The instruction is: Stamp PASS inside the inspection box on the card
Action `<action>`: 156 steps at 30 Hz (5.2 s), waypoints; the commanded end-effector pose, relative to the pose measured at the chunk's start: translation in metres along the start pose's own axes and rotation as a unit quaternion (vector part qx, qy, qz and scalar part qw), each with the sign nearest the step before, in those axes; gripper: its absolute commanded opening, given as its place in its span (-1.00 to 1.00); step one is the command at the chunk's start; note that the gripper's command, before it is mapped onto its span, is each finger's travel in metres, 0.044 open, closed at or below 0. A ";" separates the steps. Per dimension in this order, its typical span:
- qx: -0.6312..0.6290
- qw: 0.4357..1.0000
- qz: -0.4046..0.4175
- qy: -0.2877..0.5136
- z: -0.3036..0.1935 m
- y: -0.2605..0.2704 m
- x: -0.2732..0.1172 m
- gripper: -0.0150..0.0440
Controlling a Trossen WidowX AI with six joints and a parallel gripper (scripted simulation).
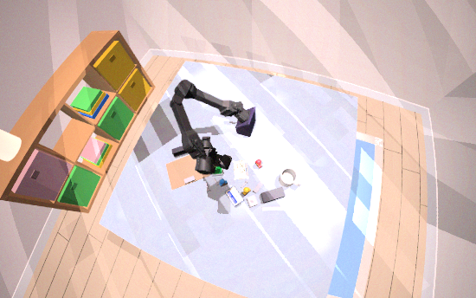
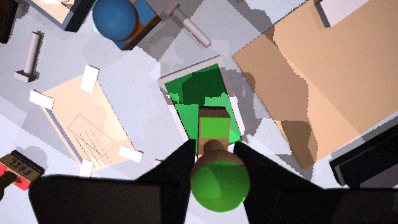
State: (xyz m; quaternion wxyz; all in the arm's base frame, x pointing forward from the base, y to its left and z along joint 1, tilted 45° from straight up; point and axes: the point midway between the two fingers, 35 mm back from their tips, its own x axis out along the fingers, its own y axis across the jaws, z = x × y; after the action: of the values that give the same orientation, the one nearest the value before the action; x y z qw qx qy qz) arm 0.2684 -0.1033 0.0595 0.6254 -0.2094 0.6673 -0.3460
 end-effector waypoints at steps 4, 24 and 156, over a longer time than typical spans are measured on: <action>0.002 1.000 0.002 0.001 -0.001 0.000 -0.012 -0.49; -0.303 0.953 0.009 -0.009 -0.025 0.096 -0.016 -0.49; -0.388 0.922 0.005 -0.012 -0.038 0.122 0.054 -0.49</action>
State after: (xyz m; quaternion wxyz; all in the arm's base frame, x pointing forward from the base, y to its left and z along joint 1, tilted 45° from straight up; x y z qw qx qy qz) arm 0.2424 -0.0507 -0.0659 0.5061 -0.4340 0.7434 -0.0538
